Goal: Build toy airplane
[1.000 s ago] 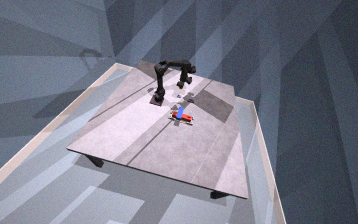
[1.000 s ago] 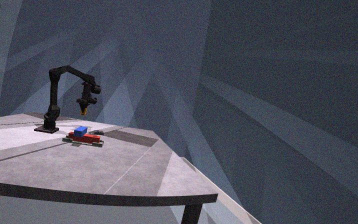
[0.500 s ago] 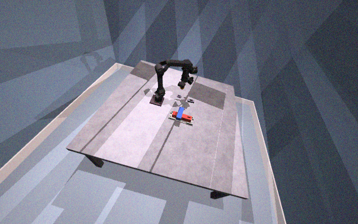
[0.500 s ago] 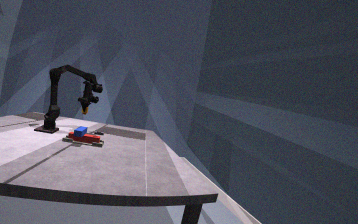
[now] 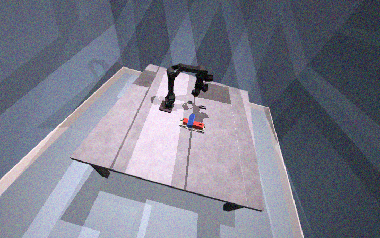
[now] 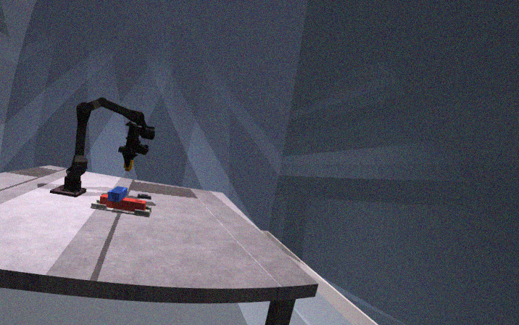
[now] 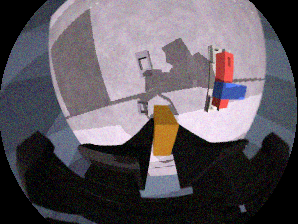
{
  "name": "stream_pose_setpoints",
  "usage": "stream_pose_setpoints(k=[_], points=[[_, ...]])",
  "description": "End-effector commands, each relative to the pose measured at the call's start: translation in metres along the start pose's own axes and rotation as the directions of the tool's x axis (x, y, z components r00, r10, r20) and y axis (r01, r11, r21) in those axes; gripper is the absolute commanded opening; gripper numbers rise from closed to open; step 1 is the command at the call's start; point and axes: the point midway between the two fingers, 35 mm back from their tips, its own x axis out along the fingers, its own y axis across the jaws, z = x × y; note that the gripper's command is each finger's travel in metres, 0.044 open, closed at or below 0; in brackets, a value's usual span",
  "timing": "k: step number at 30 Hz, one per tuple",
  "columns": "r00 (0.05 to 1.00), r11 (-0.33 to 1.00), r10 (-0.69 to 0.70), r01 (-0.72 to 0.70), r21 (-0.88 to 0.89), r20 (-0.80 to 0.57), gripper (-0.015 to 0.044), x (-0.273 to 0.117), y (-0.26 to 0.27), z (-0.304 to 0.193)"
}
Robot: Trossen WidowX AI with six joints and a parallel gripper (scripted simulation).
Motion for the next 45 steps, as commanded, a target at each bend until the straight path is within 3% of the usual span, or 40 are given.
stream_pose_setpoints(k=[1,45], points=[[1.0,1.0,0.003,-0.003,-0.005,0.007,0.0,0.0,-0.004,0.009],[1.0,0.999,-0.005,0.005,-0.04,0.018,0.0,0.015,-0.088,0.09]])
